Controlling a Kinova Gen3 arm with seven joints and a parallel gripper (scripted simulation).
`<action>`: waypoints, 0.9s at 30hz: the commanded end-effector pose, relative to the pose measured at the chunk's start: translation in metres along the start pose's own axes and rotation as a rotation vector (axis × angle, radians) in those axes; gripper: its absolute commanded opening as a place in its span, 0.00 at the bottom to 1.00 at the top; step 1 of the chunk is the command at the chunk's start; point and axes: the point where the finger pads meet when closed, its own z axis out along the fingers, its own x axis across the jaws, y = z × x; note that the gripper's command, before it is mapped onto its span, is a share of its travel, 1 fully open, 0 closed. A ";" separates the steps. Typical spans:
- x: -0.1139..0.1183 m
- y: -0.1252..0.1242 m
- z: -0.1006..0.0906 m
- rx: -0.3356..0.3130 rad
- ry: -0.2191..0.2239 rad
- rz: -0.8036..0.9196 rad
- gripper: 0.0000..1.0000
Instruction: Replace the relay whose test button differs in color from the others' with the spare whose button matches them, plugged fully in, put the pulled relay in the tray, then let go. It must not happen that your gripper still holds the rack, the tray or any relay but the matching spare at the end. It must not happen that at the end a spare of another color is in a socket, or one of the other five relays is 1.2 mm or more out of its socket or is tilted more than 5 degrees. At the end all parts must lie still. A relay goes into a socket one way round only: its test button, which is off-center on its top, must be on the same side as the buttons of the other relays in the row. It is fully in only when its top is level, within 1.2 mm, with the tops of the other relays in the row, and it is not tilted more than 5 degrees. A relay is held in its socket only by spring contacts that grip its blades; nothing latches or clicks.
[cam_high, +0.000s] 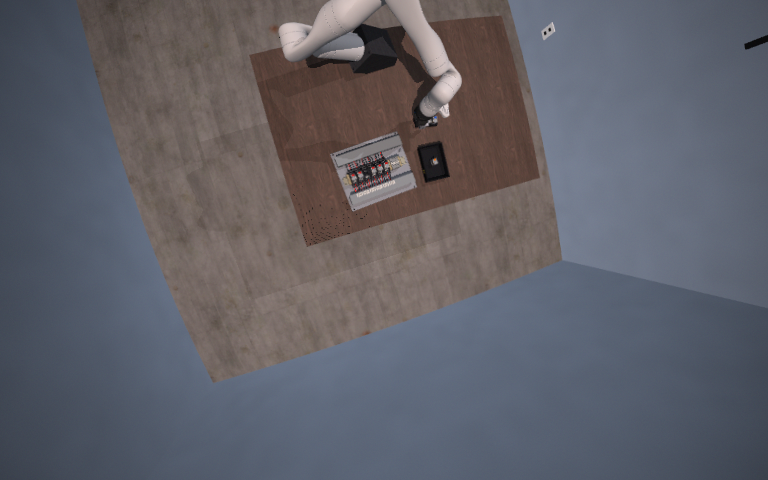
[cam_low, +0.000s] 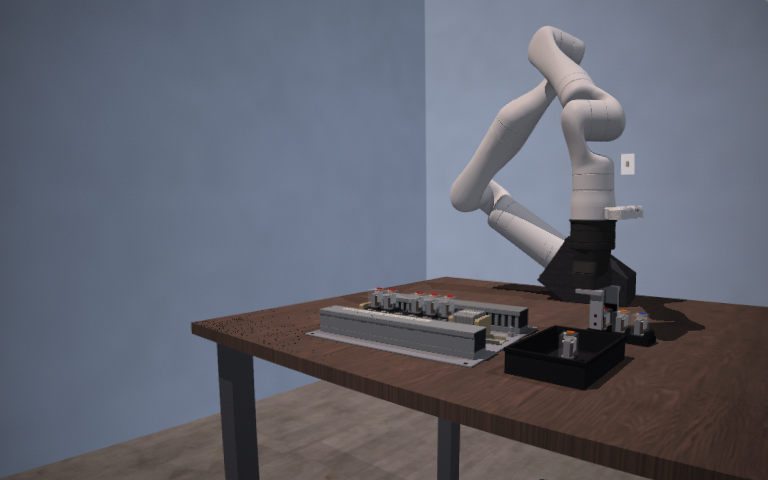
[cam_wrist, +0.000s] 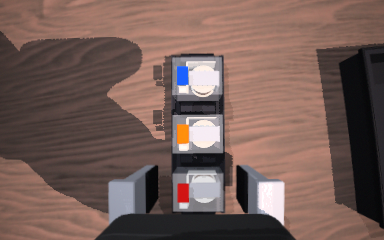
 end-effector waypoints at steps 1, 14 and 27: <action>0.001 0.000 -0.001 0.002 0.001 0.000 1.00; 0.003 0.002 -0.002 -0.001 0.002 -0.002 1.00; 0.003 0.001 -0.002 0.000 0.001 -0.002 1.00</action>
